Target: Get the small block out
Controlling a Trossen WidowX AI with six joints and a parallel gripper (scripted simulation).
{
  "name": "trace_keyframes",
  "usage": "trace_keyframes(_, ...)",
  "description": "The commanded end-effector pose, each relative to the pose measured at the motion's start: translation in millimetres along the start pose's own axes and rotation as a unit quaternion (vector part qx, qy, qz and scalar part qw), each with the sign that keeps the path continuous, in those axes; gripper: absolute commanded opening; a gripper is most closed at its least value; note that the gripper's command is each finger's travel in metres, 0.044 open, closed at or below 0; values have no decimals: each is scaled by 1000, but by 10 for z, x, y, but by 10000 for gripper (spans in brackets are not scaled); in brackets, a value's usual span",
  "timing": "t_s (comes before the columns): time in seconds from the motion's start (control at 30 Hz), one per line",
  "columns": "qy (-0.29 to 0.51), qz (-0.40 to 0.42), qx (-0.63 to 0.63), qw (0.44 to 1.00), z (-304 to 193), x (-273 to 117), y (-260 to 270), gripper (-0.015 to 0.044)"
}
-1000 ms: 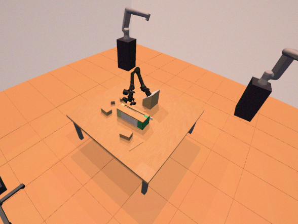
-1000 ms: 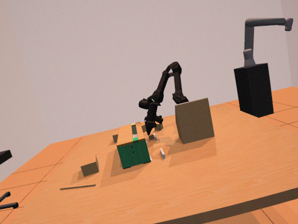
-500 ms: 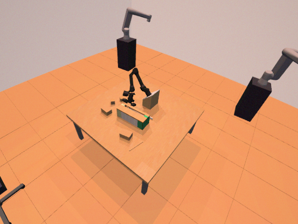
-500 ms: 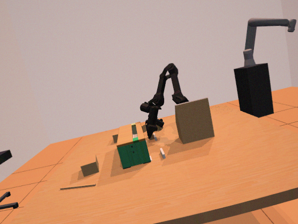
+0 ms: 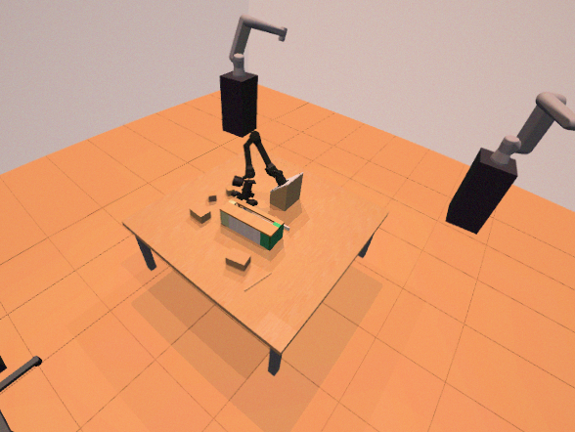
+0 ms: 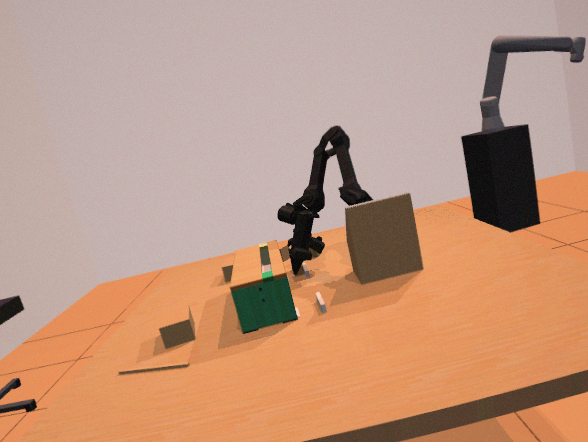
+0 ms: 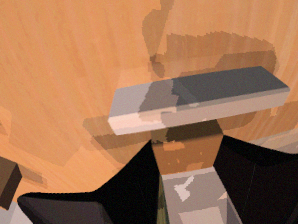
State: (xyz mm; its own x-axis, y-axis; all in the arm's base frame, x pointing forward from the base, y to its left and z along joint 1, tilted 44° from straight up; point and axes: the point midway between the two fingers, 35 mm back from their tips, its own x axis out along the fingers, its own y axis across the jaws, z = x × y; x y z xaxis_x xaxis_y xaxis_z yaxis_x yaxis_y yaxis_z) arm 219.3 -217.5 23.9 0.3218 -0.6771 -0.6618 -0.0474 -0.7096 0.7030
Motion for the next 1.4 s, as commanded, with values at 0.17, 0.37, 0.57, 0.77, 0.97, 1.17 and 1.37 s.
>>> trace_keyframes(0.17, 0, -2, 0, 1000, -136, -225, -1, 0)
trace_keyframes(0.37, 0, -2, 1, 1000, -231, -461, 2, 0)
trace_keyframes(0.57, 0, -1, -2, 1000, -259, -565, 3, 0)
trace_keyframes(0.77, -4, 0, -106, 994, -267, -595, -17, 0)
trace_keyframes(0.97, -8, 0, -222, 975, -276, -630, -38, 0)
trace_keyframes(1.17, -13, 0, -335, 942, -283, -666, -58, 0)
trace_keyframes(1.37, -17, 0, -443, 896, -291, -703, -76, 0)
